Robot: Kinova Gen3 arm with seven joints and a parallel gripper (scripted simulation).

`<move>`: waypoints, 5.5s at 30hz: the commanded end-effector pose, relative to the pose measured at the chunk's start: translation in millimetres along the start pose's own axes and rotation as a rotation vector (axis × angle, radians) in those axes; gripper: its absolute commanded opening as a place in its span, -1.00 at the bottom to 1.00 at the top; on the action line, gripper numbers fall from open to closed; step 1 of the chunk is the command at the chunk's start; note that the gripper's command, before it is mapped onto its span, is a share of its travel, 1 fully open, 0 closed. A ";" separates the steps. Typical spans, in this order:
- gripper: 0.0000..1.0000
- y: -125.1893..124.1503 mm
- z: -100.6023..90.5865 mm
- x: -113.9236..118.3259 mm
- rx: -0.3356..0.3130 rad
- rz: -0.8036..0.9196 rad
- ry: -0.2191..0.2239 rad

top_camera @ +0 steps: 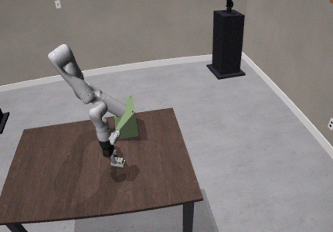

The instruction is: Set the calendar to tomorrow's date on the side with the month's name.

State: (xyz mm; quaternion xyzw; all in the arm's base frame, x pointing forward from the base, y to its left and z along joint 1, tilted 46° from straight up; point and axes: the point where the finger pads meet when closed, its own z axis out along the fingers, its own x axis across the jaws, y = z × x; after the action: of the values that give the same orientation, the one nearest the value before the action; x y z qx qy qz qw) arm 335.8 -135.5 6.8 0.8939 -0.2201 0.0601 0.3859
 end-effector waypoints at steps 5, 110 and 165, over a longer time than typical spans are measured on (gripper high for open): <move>0.14 -0.5 -0.5 0.3 0.001 0.000 0.001; 1.00 -0.4 -91.8 0.2 0.001 0.000 0.001; 1.00 -0.3 -162.8 0.1 0.001 0.000 0.001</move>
State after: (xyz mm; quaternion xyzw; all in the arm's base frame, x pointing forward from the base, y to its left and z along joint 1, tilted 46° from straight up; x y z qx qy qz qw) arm 345.8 -19.3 119.7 0.8938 -0.2202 0.0601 0.3859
